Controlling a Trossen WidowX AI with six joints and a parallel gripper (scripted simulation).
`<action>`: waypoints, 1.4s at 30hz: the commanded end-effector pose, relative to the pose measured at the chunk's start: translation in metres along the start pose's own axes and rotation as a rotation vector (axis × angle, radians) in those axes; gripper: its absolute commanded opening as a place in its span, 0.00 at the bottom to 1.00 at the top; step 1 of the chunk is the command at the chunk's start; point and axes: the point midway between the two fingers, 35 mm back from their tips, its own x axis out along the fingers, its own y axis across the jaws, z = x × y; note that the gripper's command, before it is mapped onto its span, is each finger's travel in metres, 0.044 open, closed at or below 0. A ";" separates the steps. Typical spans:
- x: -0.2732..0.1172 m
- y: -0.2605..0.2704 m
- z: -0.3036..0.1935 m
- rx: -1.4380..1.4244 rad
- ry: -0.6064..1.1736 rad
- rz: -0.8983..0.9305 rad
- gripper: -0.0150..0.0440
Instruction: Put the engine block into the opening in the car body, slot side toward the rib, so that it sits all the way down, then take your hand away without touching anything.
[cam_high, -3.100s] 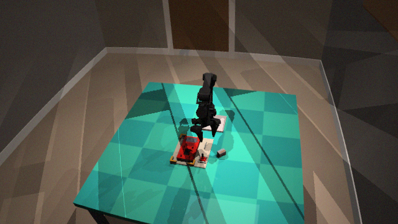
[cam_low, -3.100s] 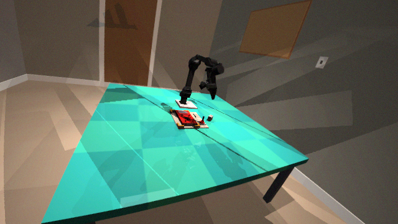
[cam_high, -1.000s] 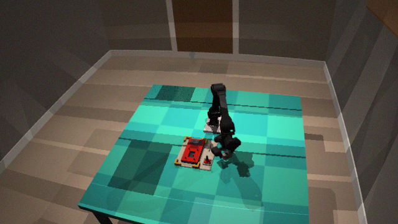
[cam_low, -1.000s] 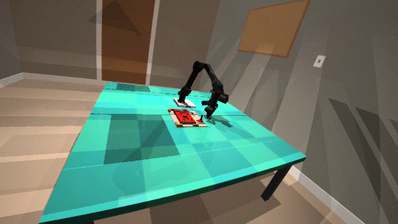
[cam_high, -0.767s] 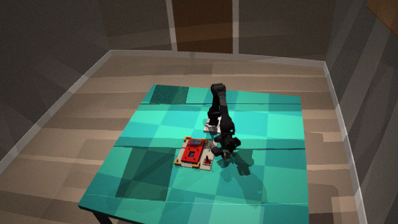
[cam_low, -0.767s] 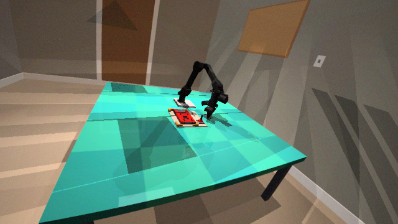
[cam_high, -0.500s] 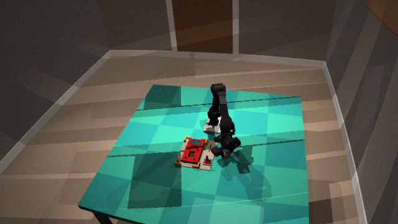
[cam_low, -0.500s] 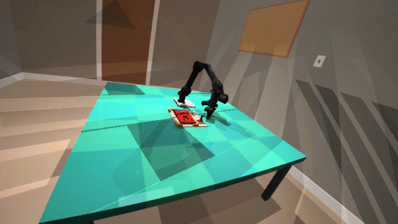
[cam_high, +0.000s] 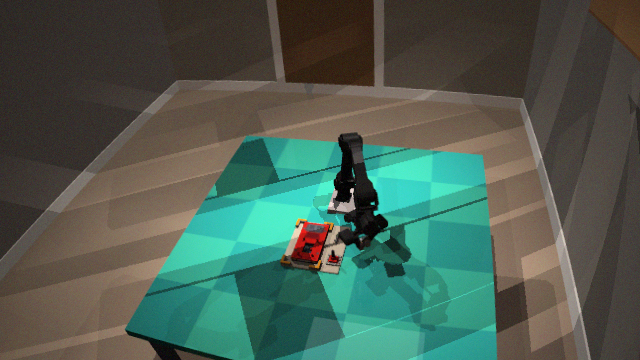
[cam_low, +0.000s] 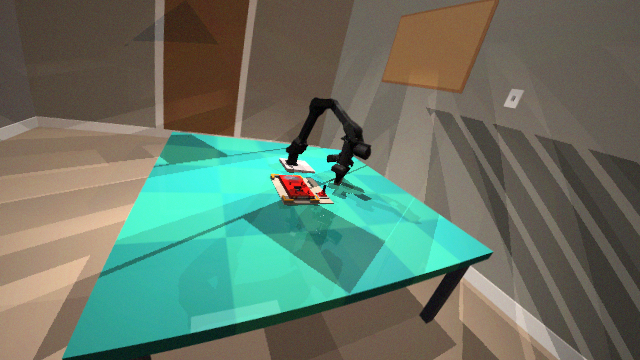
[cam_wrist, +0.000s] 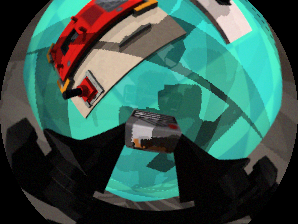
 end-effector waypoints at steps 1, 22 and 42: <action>-0.015 0.001 -0.002 -0.005 0.011 0.006 0.25; -0.083 0.000 0.004 -0.005 0.010 0.006 0.25; -0.079 0.000 0.005 -0.493 0.009 0.008 0.25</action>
